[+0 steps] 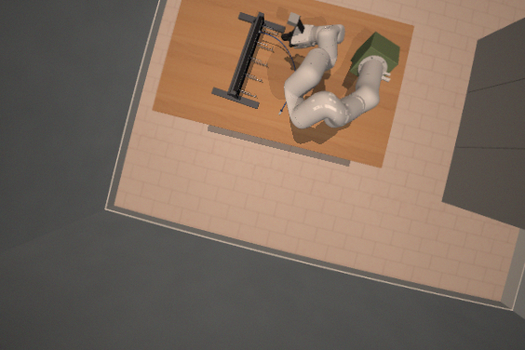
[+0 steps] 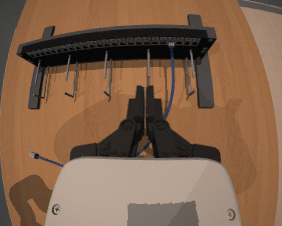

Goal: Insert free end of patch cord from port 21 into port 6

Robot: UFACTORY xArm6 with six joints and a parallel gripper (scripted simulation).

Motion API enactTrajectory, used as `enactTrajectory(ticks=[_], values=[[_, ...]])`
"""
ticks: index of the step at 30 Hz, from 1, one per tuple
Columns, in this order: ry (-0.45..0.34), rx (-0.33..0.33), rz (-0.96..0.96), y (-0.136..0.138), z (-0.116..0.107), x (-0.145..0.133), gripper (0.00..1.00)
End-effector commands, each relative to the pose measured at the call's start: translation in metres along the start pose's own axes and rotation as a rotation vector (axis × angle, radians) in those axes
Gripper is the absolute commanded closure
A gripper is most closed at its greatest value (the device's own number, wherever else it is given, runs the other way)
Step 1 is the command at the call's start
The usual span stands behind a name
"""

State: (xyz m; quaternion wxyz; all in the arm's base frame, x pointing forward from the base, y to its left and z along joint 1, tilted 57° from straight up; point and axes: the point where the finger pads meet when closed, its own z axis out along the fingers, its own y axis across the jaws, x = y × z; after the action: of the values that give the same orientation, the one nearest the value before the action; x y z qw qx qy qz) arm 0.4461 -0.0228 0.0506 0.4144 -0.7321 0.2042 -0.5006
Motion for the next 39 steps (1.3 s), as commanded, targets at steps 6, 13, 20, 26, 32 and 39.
enactTrajectory(ticks=[6,13,20,26,32,39], values=[[0.002,0.002,-0.002,0.040,0.001,0.002,1.00],[0.002,0.002,-0.002,0.054,0.001,0.002,1.00],[0.002,0.002,-0.002,0.055,0.001,0.002,1.00],[0.002,0.002,-0.002,0.055,0.017,0.002,1.00],[0.002,0.002,-0.002,0.055,0.044,0.002,1.00],[0.002,0.002,-0.002,0.055,0.107,0.002,1.00]])
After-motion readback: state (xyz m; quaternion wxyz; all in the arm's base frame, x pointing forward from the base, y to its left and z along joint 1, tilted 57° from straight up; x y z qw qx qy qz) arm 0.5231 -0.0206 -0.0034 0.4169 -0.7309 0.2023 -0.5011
